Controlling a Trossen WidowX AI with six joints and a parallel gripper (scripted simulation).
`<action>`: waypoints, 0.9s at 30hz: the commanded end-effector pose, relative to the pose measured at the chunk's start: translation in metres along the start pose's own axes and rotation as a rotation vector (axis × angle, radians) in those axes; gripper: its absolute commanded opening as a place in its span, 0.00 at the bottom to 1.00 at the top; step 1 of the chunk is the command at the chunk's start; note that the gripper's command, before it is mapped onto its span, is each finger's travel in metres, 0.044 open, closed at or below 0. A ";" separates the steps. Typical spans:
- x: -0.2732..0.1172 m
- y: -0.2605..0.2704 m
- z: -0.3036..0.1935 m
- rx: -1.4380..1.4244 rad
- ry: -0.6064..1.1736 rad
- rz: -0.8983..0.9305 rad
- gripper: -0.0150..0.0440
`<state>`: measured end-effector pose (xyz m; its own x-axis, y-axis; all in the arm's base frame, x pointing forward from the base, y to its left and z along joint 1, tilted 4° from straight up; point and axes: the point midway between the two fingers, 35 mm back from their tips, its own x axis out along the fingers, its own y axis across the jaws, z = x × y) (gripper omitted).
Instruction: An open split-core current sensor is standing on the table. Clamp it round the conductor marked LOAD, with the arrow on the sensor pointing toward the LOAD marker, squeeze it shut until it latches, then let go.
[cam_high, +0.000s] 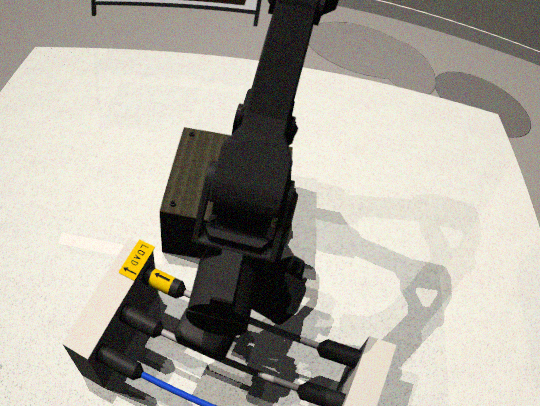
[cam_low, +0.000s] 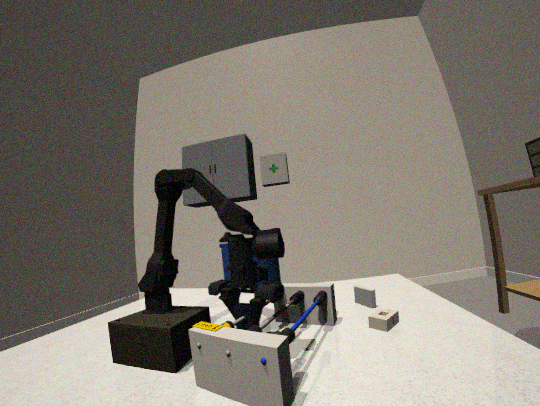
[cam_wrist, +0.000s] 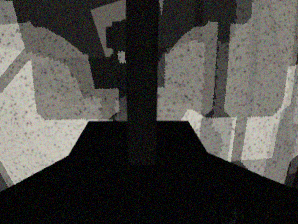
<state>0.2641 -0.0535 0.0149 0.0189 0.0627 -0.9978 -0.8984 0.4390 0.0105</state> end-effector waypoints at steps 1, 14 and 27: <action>-0.001 0.000 0.000 0.000 0.000 -0.002 0.25; 0.000 0.001 0.000 0.000 0.000 0.002 0.25; -0.001 -0.002 0.000 0.000 0.001 0.002 0.25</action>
<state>0.2638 -0.0538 0.0148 0.0144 0.0639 -0.9979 -0.8977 0.4403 0.0152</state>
